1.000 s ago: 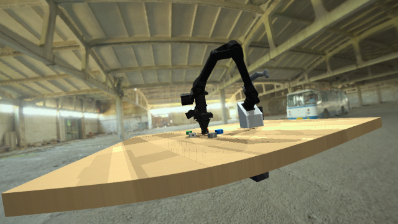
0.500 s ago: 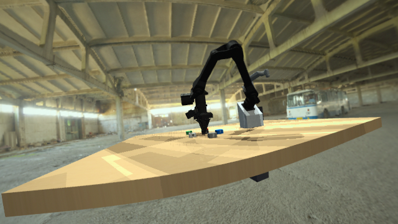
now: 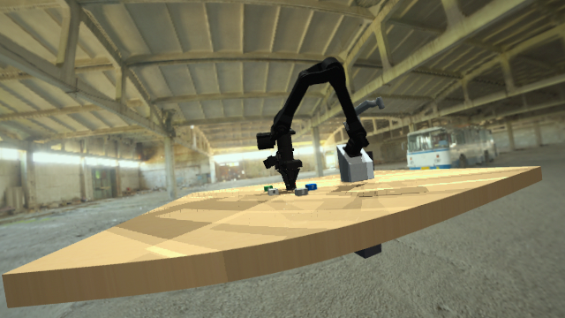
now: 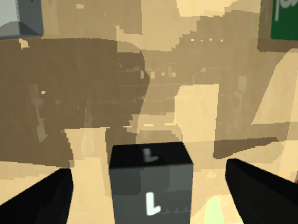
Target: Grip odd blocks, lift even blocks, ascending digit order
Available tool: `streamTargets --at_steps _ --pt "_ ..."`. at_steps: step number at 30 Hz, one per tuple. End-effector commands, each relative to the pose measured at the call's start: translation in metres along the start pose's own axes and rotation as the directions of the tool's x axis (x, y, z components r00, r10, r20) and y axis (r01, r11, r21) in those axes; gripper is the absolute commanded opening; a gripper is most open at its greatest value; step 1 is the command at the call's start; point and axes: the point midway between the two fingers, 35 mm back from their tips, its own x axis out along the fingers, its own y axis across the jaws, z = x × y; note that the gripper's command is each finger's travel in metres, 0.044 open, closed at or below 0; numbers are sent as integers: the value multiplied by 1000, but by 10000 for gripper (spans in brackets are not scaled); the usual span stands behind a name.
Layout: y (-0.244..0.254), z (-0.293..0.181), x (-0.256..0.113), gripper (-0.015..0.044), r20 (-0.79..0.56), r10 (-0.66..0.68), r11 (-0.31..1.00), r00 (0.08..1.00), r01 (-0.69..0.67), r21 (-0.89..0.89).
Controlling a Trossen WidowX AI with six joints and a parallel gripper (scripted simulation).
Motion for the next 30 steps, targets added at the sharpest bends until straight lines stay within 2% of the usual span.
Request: streamTargets --at_steps 1,3,6,11,13,17,22,30 --pt "0 0 1 400 0 5 1000 1000 -5 5" --pt "0 0 -2 400 0 4 1000 1000 -4 5" --pt "-1 0 -33 400 0 3 1000 1000 -3 5" --pt "0 0 -36 400 0 3 1000 1000 -3 5" --pt "-2 2 -49 348 0 0 1000 1000 0 5" --pt "-2 0 -113 242 0 -1 1000 1000 1 5" --pt "-1 0 -117 120 -1 -1 1000 1000 1 5" --pt "-1 0 -117 120 -1 -1 1000 1000 1 5"
